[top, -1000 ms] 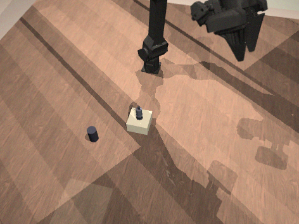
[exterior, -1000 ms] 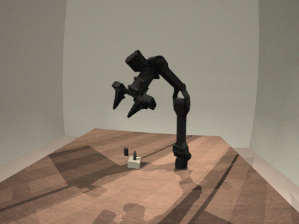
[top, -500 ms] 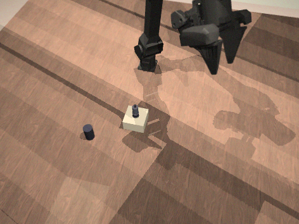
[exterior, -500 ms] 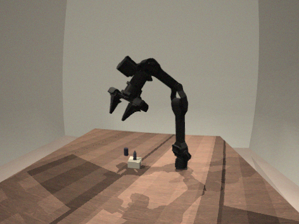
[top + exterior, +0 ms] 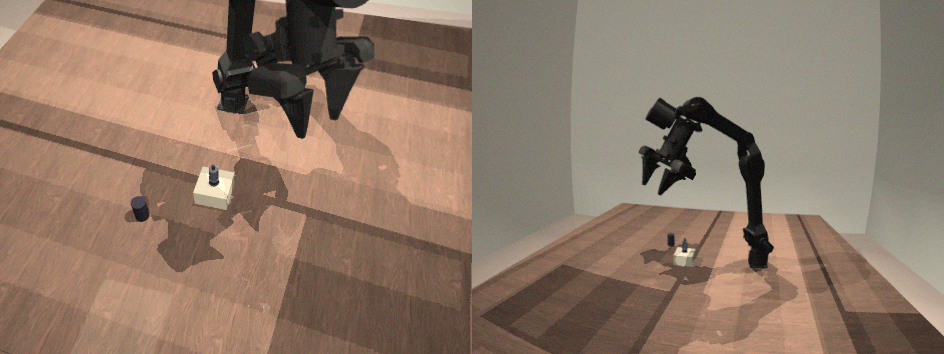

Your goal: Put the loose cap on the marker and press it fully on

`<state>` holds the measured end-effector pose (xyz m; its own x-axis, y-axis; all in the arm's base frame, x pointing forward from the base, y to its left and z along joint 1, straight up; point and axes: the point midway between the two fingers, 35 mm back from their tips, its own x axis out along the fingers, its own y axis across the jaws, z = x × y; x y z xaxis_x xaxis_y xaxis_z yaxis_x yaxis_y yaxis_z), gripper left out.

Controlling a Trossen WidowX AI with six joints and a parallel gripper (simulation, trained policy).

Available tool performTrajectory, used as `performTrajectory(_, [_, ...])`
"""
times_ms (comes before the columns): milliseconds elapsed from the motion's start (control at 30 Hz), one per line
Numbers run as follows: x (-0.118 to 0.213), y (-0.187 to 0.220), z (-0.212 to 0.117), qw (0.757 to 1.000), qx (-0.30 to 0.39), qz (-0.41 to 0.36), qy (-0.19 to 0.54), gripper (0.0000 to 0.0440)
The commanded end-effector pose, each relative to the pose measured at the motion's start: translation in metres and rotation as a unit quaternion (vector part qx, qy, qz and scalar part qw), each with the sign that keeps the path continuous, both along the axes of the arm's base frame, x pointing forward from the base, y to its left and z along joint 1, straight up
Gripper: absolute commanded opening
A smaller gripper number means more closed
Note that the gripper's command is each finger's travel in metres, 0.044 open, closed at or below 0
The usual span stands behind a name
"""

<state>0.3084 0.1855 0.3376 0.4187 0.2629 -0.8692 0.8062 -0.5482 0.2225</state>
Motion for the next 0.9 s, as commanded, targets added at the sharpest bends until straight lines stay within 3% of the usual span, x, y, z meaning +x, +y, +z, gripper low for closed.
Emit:
performTrajectory(0, [0.006,-0.009,-0.007,1.0,-0.003,-0.016,0.015,0.0341])
performTrajectory(867, [0.041,-0.077,-0.04,0.99,-0.021,-0.112,0.079,0.0339])
